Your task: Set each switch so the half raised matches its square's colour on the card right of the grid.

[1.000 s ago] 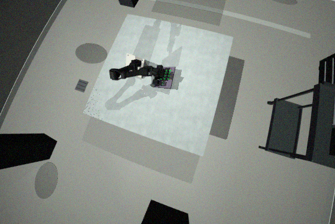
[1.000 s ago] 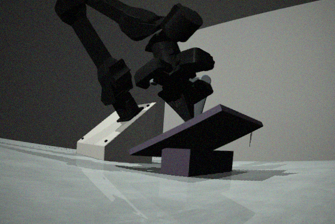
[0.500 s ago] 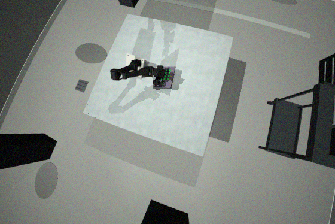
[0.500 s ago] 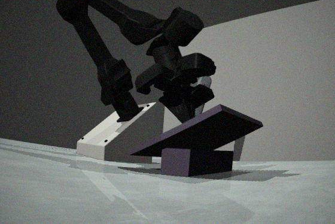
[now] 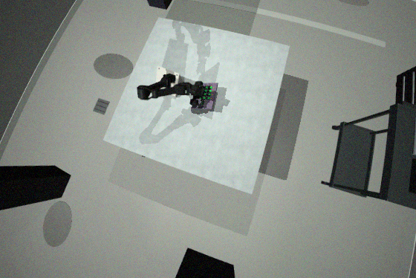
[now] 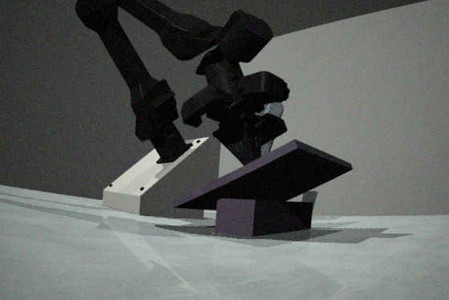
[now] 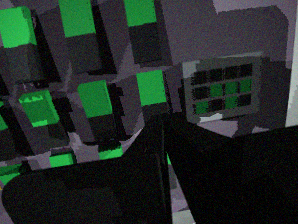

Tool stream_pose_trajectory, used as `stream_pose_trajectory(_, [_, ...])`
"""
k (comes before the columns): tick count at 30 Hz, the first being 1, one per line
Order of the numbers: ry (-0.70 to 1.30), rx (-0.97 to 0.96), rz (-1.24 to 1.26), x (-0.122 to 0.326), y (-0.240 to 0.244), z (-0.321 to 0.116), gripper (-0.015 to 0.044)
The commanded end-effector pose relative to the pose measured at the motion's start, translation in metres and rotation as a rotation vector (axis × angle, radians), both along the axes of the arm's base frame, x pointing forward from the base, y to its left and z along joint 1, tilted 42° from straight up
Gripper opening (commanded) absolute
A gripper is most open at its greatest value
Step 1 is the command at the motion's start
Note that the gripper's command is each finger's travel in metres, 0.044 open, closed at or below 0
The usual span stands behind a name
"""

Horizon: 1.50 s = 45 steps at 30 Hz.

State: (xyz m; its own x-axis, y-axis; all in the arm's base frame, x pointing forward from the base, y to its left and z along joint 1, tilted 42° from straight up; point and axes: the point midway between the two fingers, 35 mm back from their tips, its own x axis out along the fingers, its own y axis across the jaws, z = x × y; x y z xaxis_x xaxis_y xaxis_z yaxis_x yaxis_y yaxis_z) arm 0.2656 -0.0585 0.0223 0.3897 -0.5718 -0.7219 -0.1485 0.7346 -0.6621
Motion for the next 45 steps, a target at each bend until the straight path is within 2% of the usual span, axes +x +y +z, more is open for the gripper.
stream_pose_trajectory(1, [0.005, 0.003, 0.005, -0.0008, 0.0005, -0.0014, 0.0])
stream_pose_trajectory(45, [0.005, 0.003, 0.005, 0.0013, -0.0029, -0.0056, 0.0])
